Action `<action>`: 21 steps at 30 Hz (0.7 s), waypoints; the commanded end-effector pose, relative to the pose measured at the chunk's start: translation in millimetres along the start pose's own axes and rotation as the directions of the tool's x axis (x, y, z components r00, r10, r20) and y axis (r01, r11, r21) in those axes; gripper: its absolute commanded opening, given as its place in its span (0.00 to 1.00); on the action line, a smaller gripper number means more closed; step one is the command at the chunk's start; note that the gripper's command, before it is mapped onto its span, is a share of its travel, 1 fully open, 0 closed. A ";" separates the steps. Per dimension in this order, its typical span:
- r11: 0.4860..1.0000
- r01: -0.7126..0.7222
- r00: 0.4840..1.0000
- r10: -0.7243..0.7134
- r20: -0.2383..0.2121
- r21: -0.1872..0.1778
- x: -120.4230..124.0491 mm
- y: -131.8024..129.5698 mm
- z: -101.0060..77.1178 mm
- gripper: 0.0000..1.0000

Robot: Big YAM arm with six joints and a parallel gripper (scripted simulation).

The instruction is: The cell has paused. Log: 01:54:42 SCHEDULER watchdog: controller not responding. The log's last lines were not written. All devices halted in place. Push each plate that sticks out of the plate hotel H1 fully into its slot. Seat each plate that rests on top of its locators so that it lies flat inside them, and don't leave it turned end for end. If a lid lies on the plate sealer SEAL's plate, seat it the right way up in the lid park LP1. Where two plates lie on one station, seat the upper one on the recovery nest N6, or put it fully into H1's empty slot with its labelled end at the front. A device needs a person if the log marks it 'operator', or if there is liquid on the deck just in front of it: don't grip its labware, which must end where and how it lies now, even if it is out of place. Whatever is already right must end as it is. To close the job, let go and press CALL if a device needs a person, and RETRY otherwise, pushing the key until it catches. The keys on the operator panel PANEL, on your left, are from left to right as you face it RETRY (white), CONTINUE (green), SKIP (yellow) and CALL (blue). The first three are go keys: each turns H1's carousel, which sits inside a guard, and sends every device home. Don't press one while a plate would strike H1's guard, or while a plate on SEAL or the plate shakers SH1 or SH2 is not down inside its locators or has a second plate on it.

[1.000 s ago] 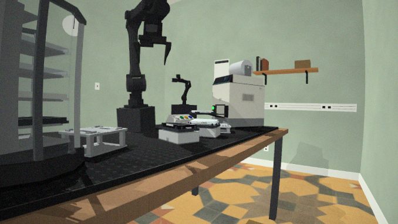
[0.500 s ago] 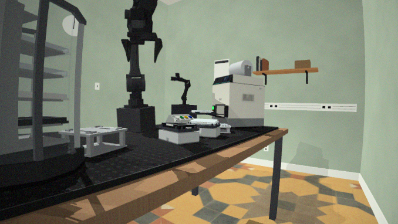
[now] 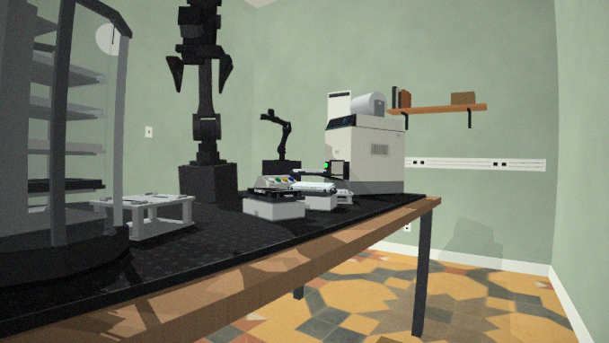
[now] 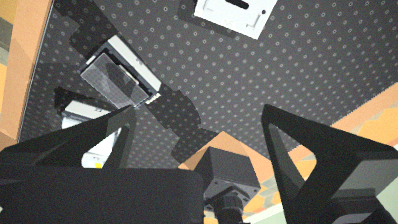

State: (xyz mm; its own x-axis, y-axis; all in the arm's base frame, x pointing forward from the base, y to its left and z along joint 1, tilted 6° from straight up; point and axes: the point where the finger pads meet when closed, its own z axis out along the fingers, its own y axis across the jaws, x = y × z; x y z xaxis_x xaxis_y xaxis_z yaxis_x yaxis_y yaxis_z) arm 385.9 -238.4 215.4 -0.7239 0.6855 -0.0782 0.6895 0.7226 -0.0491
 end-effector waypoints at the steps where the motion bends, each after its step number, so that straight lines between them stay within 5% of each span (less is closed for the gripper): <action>1: 1.000 0.014 0.998 -0.013 0.057 -0.017 -28.3 -3.7 -27.6 1.00; 15: 1.000 0.014 0.998 -0.013 0.057 -0.014 -55.3 -34.2 -27.6 1.00; 16: 1.000 0.023 0.996 -0.021 0.088 -0.019 -54.3 -33.1 -42.9 1.00; 17: 1.000 0.014 0.998 -0.013 0.062 -0.015 -59.4 -39.5 -29.9 1.00; 21: 1.000 0.014 0.998 -0.013 0.057 -0.013 -68.8 -49.5 -27.6 1.00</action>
State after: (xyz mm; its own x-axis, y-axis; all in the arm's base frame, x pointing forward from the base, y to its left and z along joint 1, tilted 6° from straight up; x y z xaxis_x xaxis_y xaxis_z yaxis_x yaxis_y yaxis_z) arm 387.7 -296.2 223.2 -0.7297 0.6790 -0.0807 0.6832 0.7288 -0.0453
